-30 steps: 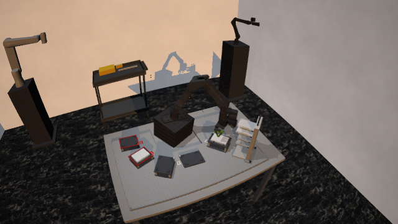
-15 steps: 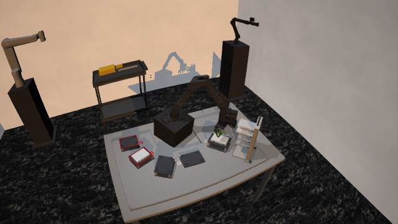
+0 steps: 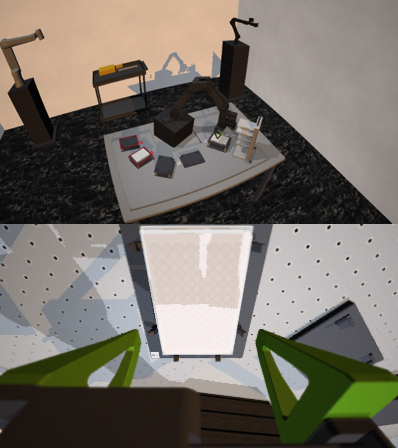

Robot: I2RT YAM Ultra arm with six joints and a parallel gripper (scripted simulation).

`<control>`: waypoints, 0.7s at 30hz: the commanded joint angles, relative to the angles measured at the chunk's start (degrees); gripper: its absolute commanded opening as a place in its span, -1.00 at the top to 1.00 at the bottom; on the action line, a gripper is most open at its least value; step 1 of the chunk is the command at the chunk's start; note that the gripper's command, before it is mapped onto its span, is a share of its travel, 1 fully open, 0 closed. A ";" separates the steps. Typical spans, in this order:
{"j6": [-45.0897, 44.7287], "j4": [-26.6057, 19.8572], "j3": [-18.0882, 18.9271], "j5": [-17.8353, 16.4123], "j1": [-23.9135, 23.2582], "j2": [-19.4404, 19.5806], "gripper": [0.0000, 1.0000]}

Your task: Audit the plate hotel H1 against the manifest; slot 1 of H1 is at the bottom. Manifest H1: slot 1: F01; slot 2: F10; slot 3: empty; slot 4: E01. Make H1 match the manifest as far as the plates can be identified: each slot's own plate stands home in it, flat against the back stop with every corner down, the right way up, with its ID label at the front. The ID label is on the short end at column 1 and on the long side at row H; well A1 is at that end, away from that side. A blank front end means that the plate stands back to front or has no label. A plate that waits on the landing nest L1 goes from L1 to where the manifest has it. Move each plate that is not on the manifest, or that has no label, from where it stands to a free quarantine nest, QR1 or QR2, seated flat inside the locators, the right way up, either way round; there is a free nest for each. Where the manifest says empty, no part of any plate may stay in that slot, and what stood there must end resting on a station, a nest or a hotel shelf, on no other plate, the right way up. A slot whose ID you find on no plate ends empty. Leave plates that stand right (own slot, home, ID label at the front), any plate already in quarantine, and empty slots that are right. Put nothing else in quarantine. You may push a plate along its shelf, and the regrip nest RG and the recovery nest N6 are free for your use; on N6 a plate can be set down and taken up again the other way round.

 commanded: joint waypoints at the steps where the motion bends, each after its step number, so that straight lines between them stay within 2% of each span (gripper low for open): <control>1: -0.09 2.02 0.08 -0.02 -0.02 -0.24 -1.00; 21: -0.27 6.60 -1.22 -0.04 -0.20 3.03 -1.00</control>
